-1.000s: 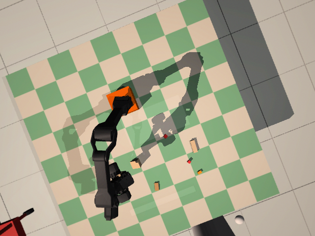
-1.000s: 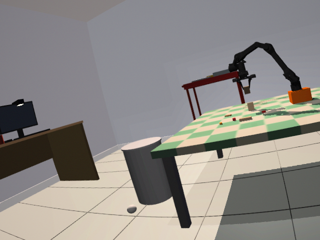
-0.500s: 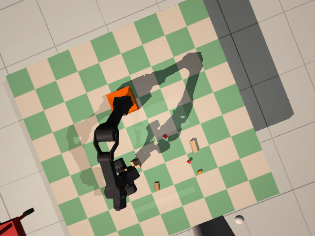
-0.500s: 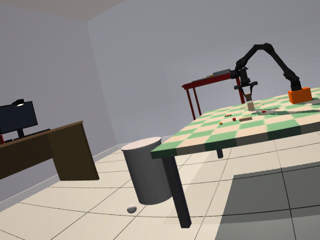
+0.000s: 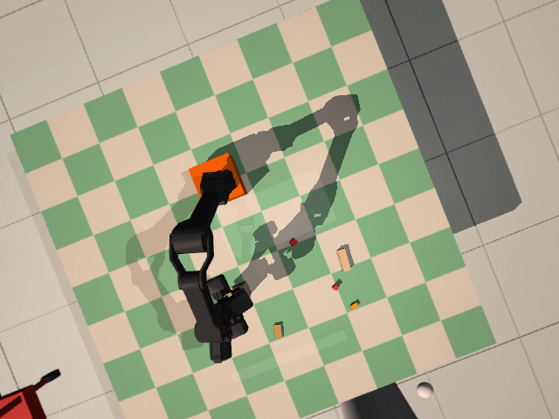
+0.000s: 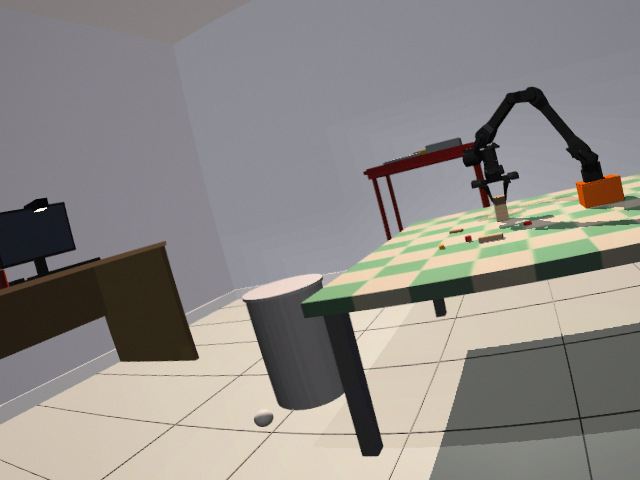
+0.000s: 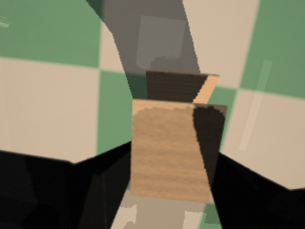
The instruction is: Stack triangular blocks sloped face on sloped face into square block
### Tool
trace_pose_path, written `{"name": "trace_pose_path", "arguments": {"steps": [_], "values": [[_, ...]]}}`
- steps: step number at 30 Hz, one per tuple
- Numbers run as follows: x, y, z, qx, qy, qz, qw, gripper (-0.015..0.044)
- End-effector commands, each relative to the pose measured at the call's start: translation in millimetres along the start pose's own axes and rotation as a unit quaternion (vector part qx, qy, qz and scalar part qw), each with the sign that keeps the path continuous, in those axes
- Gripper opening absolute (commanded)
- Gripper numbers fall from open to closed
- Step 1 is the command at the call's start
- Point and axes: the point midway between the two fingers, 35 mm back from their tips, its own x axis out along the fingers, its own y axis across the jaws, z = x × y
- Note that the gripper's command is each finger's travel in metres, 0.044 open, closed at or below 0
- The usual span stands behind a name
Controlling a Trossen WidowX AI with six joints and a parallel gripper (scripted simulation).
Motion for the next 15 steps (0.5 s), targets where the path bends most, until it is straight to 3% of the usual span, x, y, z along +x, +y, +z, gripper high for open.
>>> {"name": "trace_pose_path", "arguments": {"steps": [1,15], "values": [[6.3,-0.5,3.6,0.002,-0.001,0.0,1.0,0.0],[4.8,-0.7,2.8,0.004,0.001,-0.006,1.0,0.0]]}}
